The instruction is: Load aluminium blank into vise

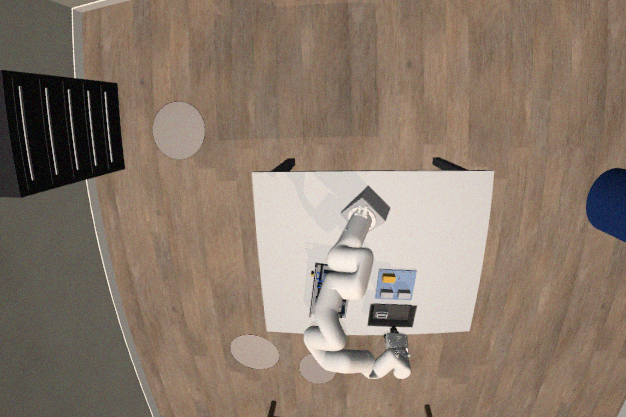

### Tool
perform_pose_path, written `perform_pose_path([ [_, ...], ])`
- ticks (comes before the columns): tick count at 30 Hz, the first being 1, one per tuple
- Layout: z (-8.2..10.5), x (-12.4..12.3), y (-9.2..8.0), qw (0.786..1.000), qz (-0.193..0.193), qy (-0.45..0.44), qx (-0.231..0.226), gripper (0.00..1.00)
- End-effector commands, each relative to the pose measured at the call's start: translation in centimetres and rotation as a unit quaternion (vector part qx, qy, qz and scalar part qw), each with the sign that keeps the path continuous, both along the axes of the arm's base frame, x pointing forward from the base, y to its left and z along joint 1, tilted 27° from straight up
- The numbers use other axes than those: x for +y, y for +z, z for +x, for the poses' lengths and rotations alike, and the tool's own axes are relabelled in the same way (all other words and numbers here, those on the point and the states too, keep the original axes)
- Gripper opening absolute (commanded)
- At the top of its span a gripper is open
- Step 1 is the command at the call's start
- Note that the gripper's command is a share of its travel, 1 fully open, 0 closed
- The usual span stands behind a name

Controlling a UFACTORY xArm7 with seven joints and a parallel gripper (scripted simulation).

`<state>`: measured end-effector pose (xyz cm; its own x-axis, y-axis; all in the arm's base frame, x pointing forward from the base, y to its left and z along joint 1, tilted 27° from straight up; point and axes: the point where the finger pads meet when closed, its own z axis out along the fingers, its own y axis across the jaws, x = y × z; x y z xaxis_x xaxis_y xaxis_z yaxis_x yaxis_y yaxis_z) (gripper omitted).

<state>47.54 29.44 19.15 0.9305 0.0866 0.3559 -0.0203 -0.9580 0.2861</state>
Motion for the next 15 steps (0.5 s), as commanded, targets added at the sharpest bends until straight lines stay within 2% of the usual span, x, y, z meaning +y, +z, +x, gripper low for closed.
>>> perform_pose_path([
  [1,0.0,0.2,0.3,1.0,0.002,0.001,-0.002,0.0],
  [8,-0.2,0.3,0.7,1.0,0.002,0.001,-0.002,0.0],
  [15,-0.7,0.7,1.9,1.0,0.002,0.001,-0.002,0.0],
])
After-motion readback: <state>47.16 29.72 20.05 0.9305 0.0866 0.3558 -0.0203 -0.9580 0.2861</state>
